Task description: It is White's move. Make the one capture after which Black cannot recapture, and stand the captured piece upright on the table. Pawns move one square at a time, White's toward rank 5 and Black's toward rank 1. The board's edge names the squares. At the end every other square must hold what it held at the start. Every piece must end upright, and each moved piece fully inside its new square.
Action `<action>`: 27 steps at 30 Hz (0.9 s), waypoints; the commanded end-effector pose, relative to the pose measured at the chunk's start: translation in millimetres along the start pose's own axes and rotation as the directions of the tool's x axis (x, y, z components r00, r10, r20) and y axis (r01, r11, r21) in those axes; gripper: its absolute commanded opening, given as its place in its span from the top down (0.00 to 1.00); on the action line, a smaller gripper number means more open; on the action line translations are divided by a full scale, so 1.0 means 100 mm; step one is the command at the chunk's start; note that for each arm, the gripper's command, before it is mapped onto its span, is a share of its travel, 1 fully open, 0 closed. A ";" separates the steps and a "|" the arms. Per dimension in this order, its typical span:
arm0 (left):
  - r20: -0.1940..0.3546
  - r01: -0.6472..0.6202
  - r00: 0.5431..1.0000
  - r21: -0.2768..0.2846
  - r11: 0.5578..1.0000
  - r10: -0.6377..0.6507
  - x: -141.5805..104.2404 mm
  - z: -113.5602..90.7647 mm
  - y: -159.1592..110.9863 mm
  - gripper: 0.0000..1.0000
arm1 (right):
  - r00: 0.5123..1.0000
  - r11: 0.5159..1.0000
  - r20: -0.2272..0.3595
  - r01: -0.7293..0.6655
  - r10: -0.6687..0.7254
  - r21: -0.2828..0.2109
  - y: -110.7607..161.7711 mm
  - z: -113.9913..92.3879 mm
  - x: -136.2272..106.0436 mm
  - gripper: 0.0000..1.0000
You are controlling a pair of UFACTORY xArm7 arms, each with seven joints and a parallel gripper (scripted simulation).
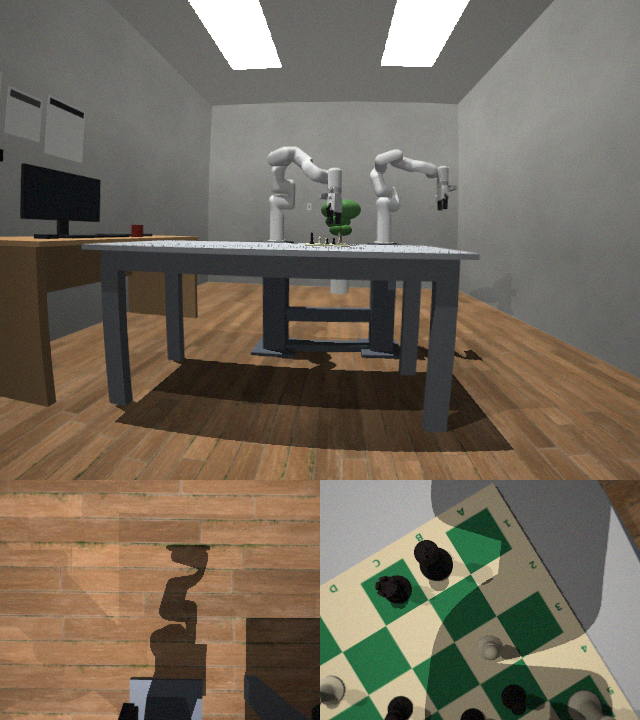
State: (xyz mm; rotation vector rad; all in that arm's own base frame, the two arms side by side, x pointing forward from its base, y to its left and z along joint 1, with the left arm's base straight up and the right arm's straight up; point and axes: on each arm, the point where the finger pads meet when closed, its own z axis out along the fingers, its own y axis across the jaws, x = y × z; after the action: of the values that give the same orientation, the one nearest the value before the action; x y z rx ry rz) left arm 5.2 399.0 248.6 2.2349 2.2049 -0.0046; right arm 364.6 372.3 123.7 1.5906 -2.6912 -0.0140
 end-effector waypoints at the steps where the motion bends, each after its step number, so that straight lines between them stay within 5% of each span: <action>1: -0.004 0.000 1.000 -0.001 1.000 0.000 0.01 -0.01 0.00 0.00 | 0.986 0.986 0.003 -0.166 0.166 0.011 -0.01 0.00 -0.01 0.00; 12: -0.004 0.000 1.000 -0.001 1.000 0.000 0.01 -0.01 0.00 0.00 | 0.905 0.905 0.010 -0.425 0.425 0.010 -0.02 0.02 -0.02 0.00; 27: -0.004 0.000 1.000 -0.001 1.000 0.000 0.01 -0.01 0.00 0.00 | 0.648 0.648 0.021 -0.762 0.762 0.002 -0.04 0.05 -0.02 0.00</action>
State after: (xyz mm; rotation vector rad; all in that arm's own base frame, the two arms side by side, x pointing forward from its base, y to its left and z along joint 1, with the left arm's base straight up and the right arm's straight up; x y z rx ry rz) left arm 5.2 399.0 248.6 2.2349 2.2049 -0.0046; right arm 367.6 371.4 117.3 0.4498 -3.1023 -0.0105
